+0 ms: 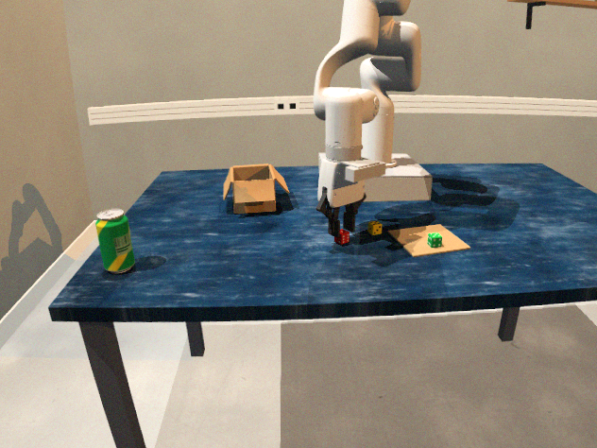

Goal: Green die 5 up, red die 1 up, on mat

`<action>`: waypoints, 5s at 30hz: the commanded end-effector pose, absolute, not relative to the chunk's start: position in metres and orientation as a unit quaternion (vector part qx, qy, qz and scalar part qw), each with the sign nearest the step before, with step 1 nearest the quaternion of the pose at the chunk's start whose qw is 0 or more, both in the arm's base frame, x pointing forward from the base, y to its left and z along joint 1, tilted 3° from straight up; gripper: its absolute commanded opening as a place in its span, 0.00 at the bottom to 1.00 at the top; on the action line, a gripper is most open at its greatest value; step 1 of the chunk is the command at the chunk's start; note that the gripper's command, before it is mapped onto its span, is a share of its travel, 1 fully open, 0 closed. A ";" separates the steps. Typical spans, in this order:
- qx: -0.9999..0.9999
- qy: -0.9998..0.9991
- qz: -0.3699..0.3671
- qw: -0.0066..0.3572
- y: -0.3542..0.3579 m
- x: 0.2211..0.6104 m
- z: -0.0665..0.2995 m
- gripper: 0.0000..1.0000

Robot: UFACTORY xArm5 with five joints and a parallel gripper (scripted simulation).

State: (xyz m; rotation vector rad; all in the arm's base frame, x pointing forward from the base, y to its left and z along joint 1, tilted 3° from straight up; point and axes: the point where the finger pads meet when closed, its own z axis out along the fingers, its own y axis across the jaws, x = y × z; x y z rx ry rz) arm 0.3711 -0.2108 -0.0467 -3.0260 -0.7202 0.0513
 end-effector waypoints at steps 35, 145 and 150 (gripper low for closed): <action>-0.973 -0.231 0.015 0.014 -0.211 0.372 -0.065 0.42; -0.871 -0.490 0.011 0.017 -0.202 0.386 0.032 0.21; -0.816 -0.578 0.010 0.018 -0.197 0.390 0.031 0.21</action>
